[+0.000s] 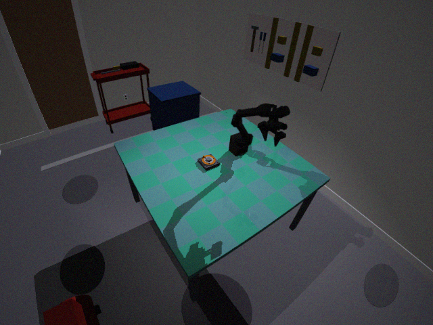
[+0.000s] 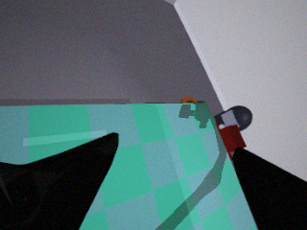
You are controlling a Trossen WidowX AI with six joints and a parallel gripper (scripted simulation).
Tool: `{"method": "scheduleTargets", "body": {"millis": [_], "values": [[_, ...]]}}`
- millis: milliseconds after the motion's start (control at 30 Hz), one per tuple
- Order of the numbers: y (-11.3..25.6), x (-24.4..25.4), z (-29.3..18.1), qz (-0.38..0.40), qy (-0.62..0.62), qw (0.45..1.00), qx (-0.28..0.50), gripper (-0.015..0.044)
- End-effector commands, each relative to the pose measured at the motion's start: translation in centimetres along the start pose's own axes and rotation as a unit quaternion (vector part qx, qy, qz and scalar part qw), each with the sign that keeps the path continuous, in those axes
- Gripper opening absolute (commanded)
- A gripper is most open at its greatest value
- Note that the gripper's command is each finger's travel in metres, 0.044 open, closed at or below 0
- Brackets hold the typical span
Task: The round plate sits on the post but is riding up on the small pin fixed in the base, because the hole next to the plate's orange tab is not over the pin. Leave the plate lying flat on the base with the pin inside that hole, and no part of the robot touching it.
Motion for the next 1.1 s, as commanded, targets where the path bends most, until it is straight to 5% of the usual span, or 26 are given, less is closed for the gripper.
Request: {"method": "scheduleTargets", "body": {"millis": [0, 467, 600, 1067], "values": [[0.0, 0.2, 0.0, -0.001, 0.003, 1.0, 0.0, 0.0374], [-3.5, 9.6, -2.0, -0.089, 0.167, 0.978, 0.089, 0.0006], [-4.7, 10.1, -2.5, -0.092, 0.141, 0.98, 0.103, 0.0], [-17.8, 8.6, -10.1, -0.158, 0.192, 0.91, 0.333, 0.0]]}}
Point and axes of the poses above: the point midway between the two fingers, 35 mm back from their tips, its own y axis back along the fingers, its own x axis across the jaws, z = x × y, the point moved 9 cm from there along y, back along the fingers, and after that the axes turned 10 degrees about -y, right-handed, at the moved point
